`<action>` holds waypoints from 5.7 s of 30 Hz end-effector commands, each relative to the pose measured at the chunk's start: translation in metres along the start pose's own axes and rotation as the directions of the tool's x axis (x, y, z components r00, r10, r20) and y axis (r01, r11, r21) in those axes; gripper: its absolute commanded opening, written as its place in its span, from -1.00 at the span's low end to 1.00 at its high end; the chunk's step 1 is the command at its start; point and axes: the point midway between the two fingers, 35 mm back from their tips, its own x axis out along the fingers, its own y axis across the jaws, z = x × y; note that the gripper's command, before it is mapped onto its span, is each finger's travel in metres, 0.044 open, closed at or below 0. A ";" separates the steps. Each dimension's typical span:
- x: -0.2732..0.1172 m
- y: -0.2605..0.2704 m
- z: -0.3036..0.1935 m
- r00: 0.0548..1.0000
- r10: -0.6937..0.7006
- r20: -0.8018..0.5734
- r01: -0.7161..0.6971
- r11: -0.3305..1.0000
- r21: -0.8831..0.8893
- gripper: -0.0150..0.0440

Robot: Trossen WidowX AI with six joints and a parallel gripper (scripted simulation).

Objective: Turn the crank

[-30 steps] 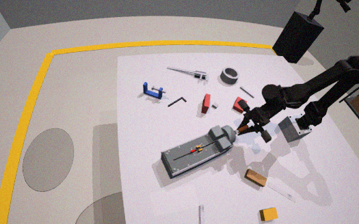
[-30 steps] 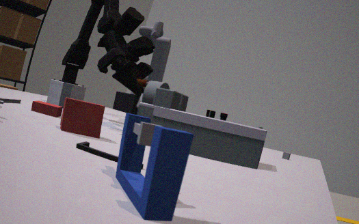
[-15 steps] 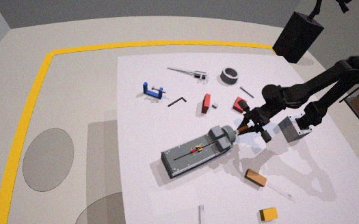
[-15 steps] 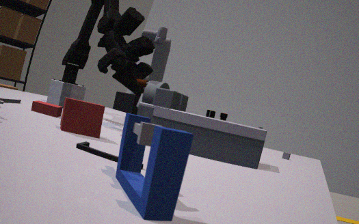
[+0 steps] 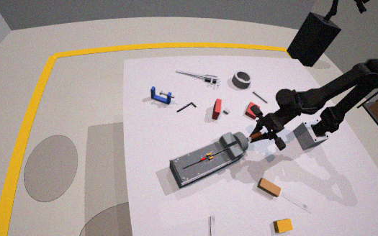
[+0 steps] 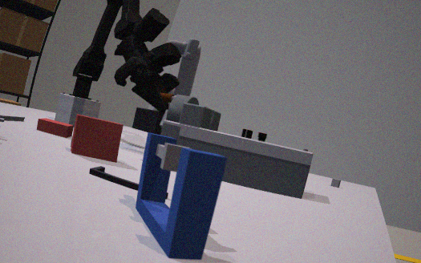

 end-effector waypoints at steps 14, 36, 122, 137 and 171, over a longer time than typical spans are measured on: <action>0.000 0.000 0.000 1.000 0.000 0.000 0.000 1.000 0.000 0.04; -0.033 -0.001 0.034 1.000 0.000 0.001 0.000 1.000 0.000 1.00; -0.016 -0.005 0.150 0.997 -0.044 -0.064 0.051 0.990 0.129 1.00; -0.064 -0.004 0.095 1.000 -0.005 -0.015 0.006 0.999 0.035 1.00; -0.031 -0.001 0.034 1.000 0.005 0.001 -0.005 1.000 0.005 1.00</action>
